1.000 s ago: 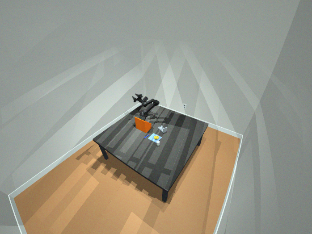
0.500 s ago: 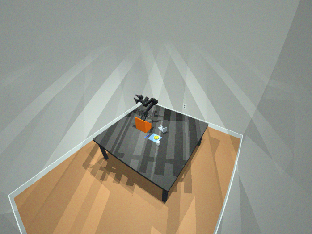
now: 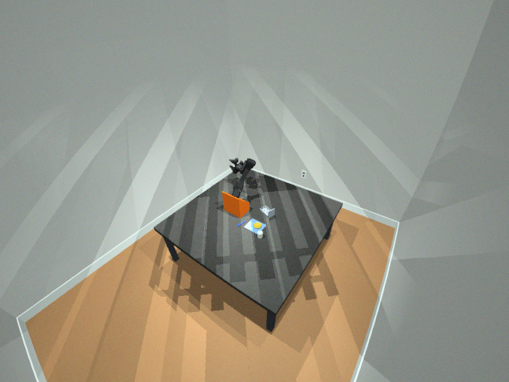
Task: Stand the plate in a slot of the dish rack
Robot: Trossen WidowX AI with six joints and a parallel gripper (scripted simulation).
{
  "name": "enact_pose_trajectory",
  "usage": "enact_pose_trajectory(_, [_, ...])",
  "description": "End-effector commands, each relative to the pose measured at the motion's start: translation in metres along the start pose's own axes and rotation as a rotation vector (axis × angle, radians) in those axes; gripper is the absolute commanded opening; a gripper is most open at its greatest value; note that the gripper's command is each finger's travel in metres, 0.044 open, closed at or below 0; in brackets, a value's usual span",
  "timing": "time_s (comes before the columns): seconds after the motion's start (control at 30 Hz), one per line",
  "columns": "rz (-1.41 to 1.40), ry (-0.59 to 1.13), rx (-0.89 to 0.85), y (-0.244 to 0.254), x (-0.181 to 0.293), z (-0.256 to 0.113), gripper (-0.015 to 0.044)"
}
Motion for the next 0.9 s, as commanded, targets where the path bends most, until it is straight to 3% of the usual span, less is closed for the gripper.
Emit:
enact_pose_trajectory(0.0, [-0.036,-0.082,0.089,-0.011,-0.021,-0.013,0.04])
enact_pose_trajectory(0.4, [-0.138,-0.335,0.406,-0.04,-0.077,-0.08,0.04])
enact_pose_trajectory(0.87, [-0.213,-0.589,0.807,-0.051,-0.117,-0.189,0.04])
Point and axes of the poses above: the point midway between the two fingers, 35 mm back from their tips, its own z axis out along the fingers, its own y axis across the jaws, x = y × z, the point moved 9 cm from there along -z, back along the fingers, and after that the axes turned 15 degrees about z, right-handed, at the moved point
